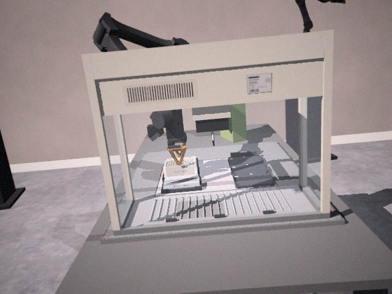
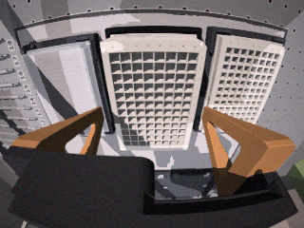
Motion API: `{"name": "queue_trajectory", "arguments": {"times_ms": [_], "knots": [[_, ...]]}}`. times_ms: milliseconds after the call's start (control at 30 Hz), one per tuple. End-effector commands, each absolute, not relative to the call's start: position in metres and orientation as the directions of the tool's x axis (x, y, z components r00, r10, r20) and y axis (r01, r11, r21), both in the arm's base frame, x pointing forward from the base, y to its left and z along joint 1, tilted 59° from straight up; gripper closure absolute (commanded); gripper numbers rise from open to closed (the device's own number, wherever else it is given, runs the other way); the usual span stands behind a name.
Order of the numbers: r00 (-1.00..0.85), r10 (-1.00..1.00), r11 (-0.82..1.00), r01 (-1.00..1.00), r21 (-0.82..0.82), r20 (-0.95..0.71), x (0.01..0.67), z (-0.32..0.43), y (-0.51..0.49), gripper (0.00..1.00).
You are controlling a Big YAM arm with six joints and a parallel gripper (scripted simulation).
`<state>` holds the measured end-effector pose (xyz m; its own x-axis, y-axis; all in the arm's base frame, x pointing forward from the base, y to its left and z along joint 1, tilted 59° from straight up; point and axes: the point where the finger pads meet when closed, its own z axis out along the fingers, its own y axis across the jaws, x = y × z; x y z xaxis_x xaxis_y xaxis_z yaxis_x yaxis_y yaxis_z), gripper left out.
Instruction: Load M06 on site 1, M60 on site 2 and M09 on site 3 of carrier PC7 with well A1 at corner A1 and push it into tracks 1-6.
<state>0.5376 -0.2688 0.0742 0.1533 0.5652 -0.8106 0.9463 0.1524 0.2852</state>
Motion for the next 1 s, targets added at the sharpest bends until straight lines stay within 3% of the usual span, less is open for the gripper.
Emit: {"name": "queue_trajectory", "arguments": {"times_ms": [0,967], "knots": [[0.141,0.565,0.184,0.939,0.291,-0.813,0.547,0.076,-0.251,0.00],[0.156,0.560,0.155,0.945,0.287,-0.814,0.545,0.065,-0.287,0.00]]}}
